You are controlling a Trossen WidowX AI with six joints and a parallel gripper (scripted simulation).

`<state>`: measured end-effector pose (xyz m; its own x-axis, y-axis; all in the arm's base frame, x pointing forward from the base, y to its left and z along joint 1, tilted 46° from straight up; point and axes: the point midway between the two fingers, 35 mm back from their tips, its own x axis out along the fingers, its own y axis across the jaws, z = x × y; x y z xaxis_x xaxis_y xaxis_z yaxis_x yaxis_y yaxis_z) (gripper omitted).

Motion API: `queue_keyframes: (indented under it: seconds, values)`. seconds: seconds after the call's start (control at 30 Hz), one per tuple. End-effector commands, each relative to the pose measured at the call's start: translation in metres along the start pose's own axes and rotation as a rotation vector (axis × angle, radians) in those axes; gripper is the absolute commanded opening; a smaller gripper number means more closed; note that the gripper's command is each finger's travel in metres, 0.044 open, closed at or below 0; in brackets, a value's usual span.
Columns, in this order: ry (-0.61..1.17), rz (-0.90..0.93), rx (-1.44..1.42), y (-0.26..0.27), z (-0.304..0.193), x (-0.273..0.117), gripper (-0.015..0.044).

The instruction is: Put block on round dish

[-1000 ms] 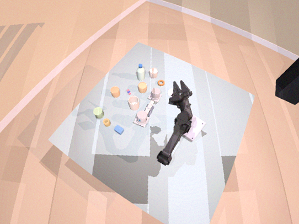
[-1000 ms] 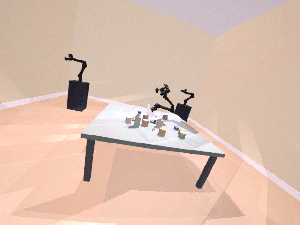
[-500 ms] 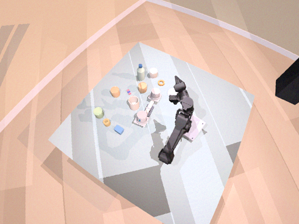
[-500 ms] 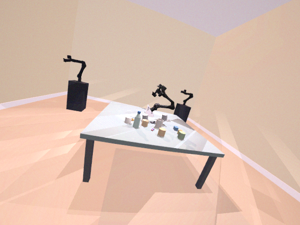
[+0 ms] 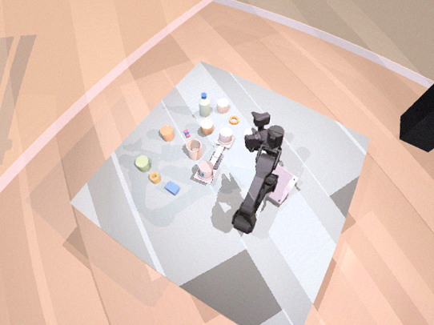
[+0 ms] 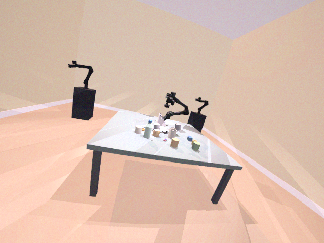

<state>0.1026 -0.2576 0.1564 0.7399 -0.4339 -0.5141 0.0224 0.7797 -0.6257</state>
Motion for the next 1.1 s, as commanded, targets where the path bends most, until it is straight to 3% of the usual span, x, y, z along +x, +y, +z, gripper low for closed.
queue_keyframes:
  seconds: [0.0, 1.07]
  values:
    - [-0.033, 0.087, 0.099, 0.012, 0.003, 0.006, 0.044]
    - [-0.15, 0.792, 0.929, 0.087, 0.054, 0.012, 0.044]
